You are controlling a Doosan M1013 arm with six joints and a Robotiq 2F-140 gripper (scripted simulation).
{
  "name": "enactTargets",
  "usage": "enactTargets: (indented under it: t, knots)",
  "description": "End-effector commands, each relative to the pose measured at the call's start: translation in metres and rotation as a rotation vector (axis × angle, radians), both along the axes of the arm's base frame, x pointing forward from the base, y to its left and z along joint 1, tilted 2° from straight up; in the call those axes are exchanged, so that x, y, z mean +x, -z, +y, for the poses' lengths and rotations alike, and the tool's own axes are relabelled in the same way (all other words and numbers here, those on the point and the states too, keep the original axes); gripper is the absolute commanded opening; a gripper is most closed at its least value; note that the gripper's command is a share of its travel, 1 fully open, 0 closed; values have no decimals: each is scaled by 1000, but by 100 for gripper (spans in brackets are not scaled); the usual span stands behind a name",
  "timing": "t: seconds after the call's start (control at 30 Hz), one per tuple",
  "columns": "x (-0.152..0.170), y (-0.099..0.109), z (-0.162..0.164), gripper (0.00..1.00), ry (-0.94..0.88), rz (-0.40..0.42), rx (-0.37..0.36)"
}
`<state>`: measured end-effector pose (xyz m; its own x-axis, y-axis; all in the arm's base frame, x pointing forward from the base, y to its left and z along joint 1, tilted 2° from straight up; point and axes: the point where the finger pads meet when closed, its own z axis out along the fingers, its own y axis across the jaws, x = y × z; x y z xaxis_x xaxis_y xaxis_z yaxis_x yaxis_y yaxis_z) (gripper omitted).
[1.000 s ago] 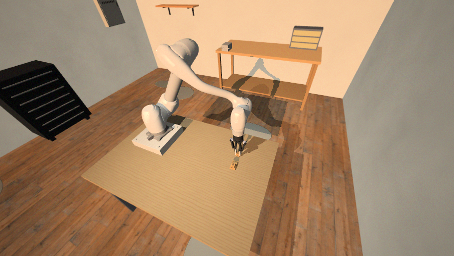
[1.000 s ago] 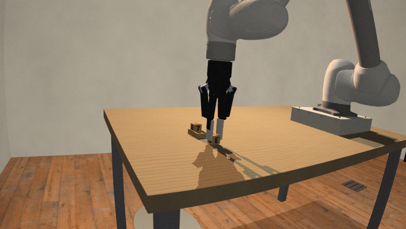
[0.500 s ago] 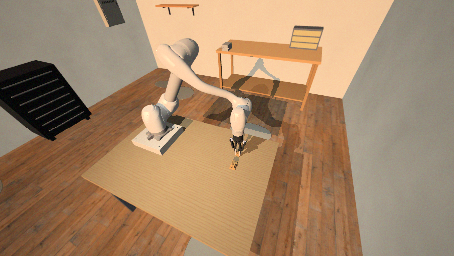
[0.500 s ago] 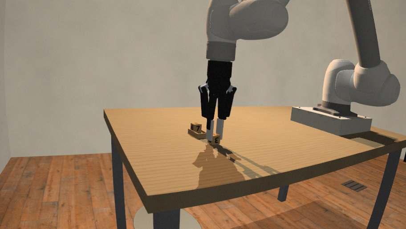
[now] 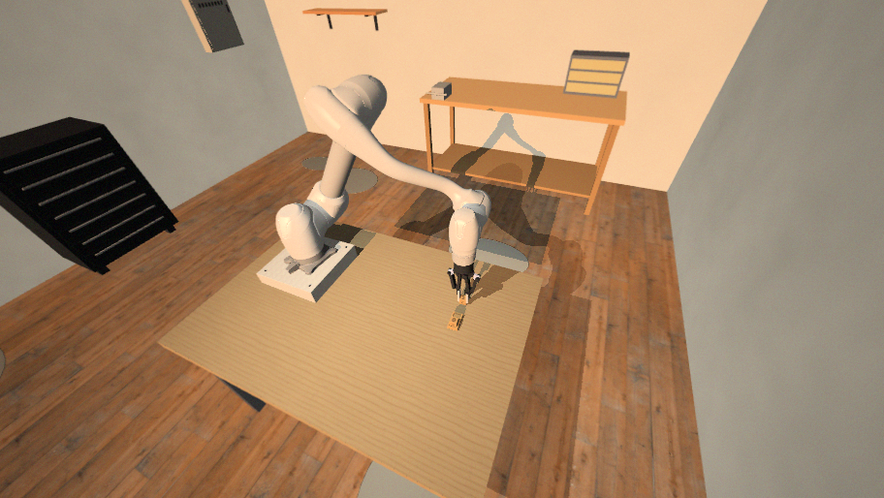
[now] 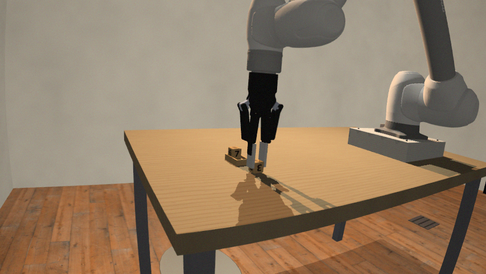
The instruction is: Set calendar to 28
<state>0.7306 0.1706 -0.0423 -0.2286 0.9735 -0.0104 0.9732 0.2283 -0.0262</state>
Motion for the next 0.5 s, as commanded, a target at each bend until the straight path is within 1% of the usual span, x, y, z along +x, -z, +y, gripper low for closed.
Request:
enactTargets:
  t: [0.0,0.47]
  knots:
    - [-3,3,0,24,6,3,0]
    - [-3,5,0,24,6,3,0]
